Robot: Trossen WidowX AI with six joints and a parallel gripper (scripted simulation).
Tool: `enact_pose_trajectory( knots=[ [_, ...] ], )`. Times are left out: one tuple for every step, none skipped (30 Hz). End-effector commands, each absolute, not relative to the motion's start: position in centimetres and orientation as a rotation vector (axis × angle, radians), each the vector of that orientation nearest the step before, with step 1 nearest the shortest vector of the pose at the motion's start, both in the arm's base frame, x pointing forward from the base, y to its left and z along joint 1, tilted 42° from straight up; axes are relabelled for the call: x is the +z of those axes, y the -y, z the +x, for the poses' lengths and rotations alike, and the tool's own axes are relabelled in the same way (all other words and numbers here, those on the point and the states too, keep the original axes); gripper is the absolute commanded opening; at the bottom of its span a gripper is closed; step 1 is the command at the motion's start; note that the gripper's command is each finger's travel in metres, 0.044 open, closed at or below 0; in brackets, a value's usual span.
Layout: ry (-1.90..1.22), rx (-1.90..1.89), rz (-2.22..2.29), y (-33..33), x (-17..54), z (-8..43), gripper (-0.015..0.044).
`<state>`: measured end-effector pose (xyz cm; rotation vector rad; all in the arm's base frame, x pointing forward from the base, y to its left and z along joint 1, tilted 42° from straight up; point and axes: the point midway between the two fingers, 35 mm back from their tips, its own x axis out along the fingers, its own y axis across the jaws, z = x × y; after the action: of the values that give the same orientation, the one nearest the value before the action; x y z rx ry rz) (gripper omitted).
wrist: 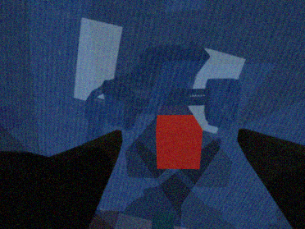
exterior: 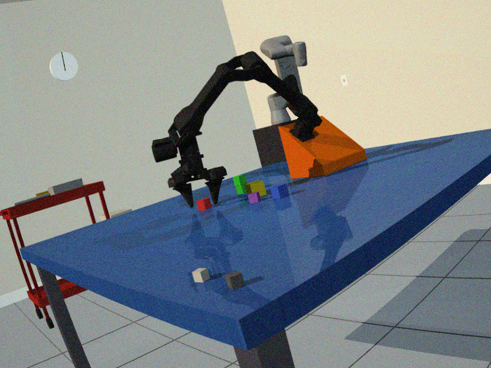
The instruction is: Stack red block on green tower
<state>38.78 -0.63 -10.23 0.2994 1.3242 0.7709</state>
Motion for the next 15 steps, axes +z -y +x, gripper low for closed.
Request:
enact_pose_trajectory(
  knots=[
    [-1.328,0.773,0.311,0.42,-10.29,38.61,0.0440],
    [-1.328,0.773,0.311,0.42,-10.29,38.61,0.0440],
    [-1.326,0.772,0.305,0.58,-10.20,38.69,0.0440],
    [-1.328,0.773,0.311,0.53,-10.16,38.60,0.0440],
    [-1.328,0.773,0.311,0.53,-10.16,38.60,0.0414],
    [-1.328,0.773,0.311,0.53,-10.16,38.60,0.0387],
    [-1.328,0.773,0.311,0.53,-10.16,38.60,0.0361],
    [-1.328,0.773,0.311,0.53,-10.16,38.60,0.0335],
    [-1.328,0.773,0.311,0.53,-10.16,38.60,0.0309],
    [-1.328,0.773,0.311,0.53,-10.16,38.60,0.0282],
    [-1.328,0.773,0.311,0.53,-10.16,38.60,0.0256],
    [-1.328,0.773,0.311,0.53,-10.16,38.60,0.0230],
    [-1.328,0.773,0.311,0.53,-10.16,38.60,0.0204],
    [-1.328,0.773,0.311,0.53,-10.16,38.60,0.0177],
    [-1.328,0.773,0.311,0.53,-10.16,38.60,0.0151]
  ],
)
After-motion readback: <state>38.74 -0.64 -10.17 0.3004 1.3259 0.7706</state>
